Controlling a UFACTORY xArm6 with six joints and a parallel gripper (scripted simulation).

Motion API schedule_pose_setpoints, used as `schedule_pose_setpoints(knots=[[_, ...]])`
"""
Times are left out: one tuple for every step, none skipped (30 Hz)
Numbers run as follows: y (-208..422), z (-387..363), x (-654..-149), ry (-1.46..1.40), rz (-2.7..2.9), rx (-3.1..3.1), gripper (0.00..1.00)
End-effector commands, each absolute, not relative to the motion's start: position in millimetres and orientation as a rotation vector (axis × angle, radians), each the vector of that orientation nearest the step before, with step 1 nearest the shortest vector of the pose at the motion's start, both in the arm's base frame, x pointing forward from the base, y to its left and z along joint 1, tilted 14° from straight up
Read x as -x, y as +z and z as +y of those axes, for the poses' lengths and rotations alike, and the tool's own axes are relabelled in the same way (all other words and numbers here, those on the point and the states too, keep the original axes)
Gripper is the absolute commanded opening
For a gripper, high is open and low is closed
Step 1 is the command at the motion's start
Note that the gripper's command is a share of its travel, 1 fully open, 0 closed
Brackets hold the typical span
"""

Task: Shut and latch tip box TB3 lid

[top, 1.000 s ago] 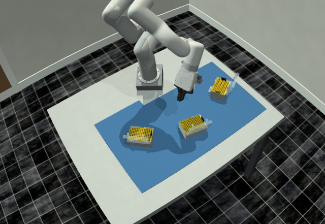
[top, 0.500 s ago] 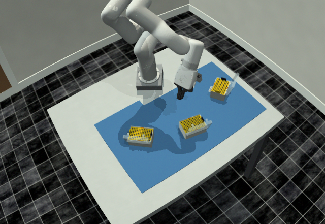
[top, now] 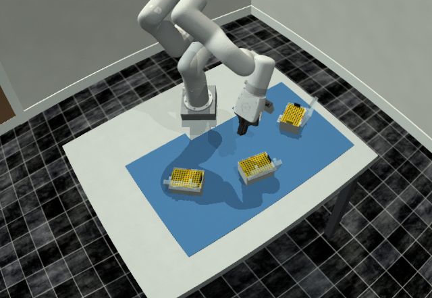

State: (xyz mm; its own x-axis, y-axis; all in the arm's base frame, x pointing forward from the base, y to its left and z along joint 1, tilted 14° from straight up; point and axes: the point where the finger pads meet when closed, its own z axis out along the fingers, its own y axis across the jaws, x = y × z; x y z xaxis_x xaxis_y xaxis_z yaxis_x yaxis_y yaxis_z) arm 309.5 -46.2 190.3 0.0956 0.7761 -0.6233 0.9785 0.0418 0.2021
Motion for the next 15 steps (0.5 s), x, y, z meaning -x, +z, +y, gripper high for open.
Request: schedule_pose_setpoints(knots=[[197.0, -50.9, -331.2, -0.392, 1.602, -1.921, 0.0], [198.4, -52.0, -335.8, -0.382, 1.574, -1.953, 0.0], [199.8, -53.2, -340.5, -0.371, 1.544, -1.984, 0.0], [201.3, -54.4, -345.1, -0.361, 1.515, -2.015, 0.0], [202.7, -55.5, -349.8, -0.35, 1.485, -2.046, 0.0], [204.2, -56.7, -354.4, -0.34, 1.454, -2.076, 0.0], [204.2, -56.7, -354.4, -0.34, 1.454, -2.076, 0.0], [204.2, -56.7, -354.4, -0.34, 1.454, -2.076, 0.0], [205.6, -57.9, -359.0, -0.329, 1.423, -2.106, 0.0], [207.1, -59.0, -363.7, -0.318, 1.392, -2.135, 0.0], [208.5, -60.2, -368.3, -0.307, 1.36, -2.164, 0.0], [210.0, -61.4, -373.0, -0.296, 1.328, -2.193, 0.0], [211.4, -62.5, -377.6, -0.285, 1.295, -2.221, 0.0], [212.8, -63.7, -382.3, -0.273, 1.262, -2.248, 0.0], [214.3, -64.8, -387.0, -0.262, 1.229, -2.276, 0.0]])
